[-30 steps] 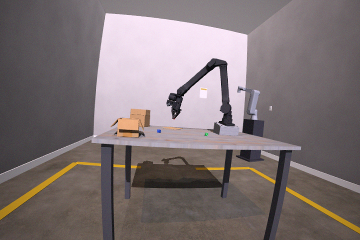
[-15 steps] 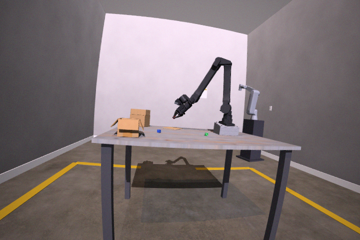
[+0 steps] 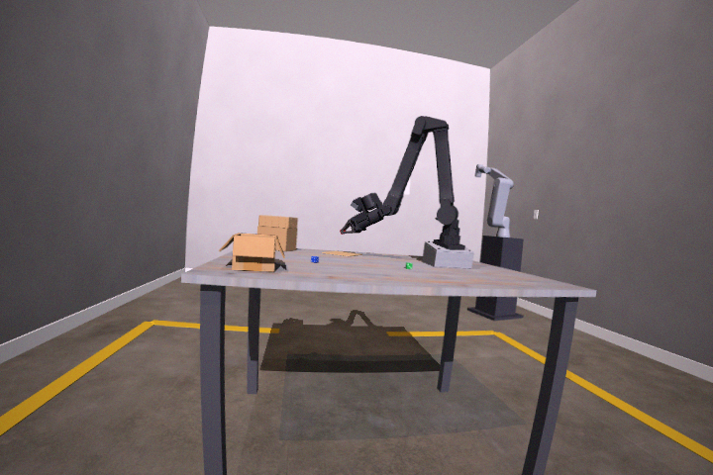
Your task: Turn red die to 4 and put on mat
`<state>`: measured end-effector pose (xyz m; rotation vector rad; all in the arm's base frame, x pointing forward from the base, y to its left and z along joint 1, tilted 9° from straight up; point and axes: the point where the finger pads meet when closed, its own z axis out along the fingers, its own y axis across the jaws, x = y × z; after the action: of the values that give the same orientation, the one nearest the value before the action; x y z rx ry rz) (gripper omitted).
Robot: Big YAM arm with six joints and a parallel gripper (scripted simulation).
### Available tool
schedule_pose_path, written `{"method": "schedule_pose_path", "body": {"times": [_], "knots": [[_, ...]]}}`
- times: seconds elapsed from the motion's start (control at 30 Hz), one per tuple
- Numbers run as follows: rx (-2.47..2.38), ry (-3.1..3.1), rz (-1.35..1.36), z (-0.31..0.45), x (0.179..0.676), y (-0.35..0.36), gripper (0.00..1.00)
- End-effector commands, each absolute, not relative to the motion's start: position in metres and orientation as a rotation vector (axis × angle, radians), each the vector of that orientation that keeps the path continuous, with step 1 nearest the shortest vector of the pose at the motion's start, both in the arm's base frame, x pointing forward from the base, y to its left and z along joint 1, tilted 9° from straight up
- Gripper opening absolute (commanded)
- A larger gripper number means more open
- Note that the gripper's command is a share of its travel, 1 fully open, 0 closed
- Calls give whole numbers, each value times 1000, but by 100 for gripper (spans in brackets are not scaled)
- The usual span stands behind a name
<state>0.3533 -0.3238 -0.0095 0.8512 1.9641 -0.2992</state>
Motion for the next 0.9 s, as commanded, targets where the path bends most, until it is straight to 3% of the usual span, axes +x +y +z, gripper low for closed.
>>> {"method": "schedule_pose_path", "body": {"times": [0.0,0.87], "knots": [[837,1940,-300,-5,361,-324,15],[836,1933,-300,-68,368,-318,15]]}}
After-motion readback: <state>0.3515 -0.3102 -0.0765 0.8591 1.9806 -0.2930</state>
